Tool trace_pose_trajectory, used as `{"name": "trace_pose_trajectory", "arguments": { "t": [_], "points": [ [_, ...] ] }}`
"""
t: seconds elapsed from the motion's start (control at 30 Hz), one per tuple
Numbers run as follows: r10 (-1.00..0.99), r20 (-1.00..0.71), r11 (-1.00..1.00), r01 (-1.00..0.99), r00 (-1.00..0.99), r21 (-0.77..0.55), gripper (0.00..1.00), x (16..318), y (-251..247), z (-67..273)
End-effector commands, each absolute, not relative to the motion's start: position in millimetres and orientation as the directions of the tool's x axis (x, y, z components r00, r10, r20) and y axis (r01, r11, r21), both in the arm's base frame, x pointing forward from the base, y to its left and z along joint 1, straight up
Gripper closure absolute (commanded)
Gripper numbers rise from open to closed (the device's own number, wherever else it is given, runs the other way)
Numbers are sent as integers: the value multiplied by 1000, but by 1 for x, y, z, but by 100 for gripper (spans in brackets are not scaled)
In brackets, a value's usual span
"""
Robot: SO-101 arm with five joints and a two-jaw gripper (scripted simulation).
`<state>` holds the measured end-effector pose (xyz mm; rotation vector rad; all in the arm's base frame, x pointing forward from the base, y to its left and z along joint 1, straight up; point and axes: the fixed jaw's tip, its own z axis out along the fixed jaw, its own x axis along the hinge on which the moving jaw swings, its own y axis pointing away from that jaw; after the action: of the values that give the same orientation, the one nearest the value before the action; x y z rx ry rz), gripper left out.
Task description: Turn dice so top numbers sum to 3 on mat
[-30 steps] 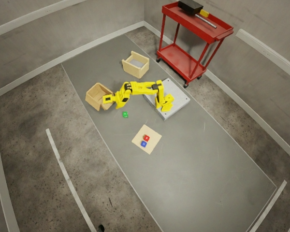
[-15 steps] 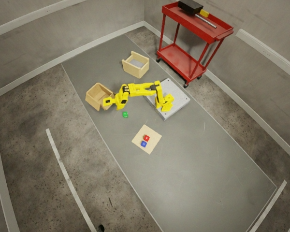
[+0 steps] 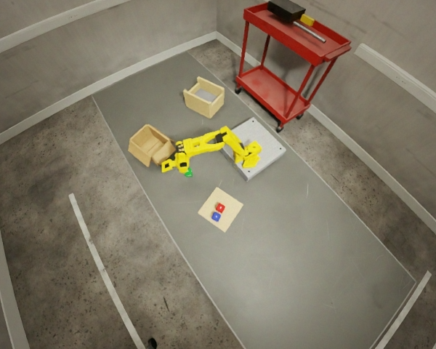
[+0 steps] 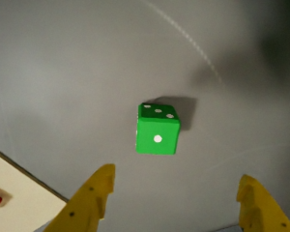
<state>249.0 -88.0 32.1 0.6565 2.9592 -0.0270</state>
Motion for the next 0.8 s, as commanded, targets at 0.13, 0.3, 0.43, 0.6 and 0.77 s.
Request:
{"name": "trace_pose_trajectory", "arguments": {
  "t": [0.13, 0.3, 0.43, 0.6, 0.77],
  "points": [
    [424, -14, 906, 424, -906, 1, 65, 242, -83, 11],
    [425, 9, 905, 425, -905, -1, 65, 240, -77, 10],
    [425, 9, 905, 425, -905, -1, 65, 240, -77, 10],
    [425, 9, 905, 425, -905, -1, 65, 240, -77, 10],
    [425, 9, 905, 425, -905, -1, 65, 240, -77, 10]
  ]
}}
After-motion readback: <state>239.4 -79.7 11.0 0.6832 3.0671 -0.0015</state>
